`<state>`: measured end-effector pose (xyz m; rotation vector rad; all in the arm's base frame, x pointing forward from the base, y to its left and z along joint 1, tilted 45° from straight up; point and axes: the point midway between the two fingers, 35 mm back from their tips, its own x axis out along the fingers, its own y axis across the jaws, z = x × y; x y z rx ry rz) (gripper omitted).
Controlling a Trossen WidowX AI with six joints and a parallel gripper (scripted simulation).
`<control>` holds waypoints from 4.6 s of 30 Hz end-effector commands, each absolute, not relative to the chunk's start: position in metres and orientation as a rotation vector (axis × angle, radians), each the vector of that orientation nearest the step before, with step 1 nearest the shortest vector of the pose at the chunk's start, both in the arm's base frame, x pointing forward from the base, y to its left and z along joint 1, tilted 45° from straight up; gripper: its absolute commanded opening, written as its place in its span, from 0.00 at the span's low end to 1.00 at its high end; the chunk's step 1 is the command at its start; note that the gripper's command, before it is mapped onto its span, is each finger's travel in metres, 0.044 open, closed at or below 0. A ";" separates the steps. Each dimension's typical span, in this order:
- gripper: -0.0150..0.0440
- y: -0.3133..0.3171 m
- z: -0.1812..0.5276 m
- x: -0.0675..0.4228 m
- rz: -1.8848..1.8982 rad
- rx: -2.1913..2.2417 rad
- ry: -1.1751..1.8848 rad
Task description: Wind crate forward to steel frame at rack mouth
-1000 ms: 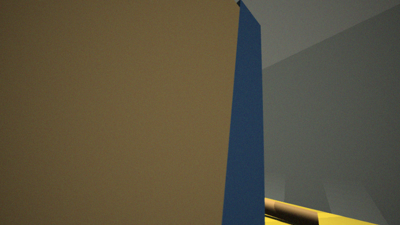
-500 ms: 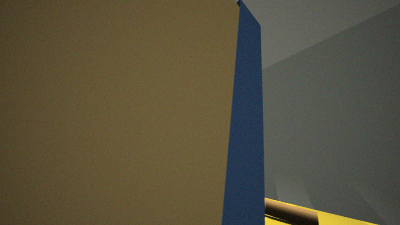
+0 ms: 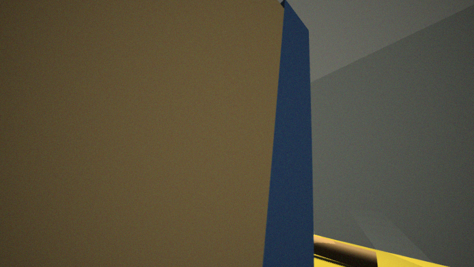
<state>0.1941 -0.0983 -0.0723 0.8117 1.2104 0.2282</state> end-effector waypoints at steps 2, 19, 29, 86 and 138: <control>0.25 -0.101 -0.079 0.179 0.207 0.813 1.247; 0.25 -0.110 -0.086 0.162 0.206 0.812 1.248; 0.25 -0.116 -0.090 0.154 0.205 0.812 1.248; 0.25 -0.160 -0.128 0.125 0.201 0.808 1.250; 0.25 -0.212 -0.177 0.144 0.199 0.804 1.249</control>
